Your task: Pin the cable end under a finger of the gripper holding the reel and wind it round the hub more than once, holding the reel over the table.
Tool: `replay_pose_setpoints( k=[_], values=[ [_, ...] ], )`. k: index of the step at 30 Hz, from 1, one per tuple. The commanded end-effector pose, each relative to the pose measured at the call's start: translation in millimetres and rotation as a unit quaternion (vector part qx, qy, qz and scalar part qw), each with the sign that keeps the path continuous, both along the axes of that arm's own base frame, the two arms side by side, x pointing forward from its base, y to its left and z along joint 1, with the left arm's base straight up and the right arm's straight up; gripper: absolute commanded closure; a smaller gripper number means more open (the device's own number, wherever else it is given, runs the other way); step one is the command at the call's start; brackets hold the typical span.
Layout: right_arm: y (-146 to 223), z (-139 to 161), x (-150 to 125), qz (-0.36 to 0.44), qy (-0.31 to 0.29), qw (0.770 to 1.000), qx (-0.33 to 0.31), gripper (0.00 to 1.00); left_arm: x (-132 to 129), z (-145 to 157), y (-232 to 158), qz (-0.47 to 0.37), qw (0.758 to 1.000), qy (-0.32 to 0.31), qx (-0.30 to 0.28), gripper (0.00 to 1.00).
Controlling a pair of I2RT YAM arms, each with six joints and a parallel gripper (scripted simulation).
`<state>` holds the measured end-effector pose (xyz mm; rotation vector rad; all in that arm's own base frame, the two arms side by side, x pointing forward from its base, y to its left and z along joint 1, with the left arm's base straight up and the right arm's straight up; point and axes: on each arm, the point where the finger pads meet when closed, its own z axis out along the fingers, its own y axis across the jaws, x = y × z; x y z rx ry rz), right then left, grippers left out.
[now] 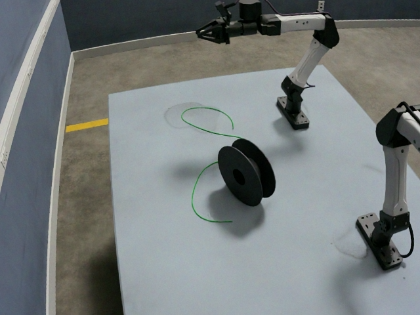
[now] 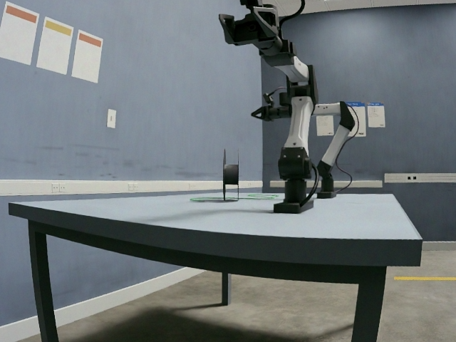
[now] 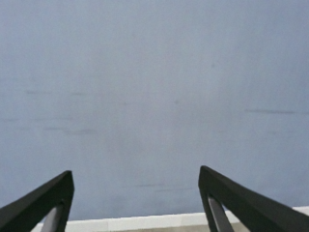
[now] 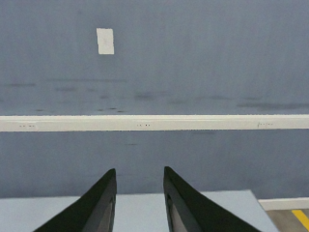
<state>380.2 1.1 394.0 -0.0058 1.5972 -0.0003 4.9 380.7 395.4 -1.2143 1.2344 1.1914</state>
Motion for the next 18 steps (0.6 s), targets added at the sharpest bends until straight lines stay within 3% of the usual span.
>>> replay_pose_setpoints(
  k=[1, 7, 18],
  values=[
    [-6, 5, 0, -0.008, -0.013, 1.000, 0.006, 0.70, -3, 4, -4, 0.005, 1.000, -0.005, 0.013, 0.25],
    [-24, 5, -1, -0.033, -0.013, 0.999, 0.005, 0.70, -3, 4, -4, 0.005, 1.000, -0.005, 0.013, 0.25],
    [-123, 5, -20, -0.163, -0.013, 0.987, 0.003, 0.70, -3, 4, -4, 0.005, 1.000, -0.005, 0.013, 0.25]
  ],
)
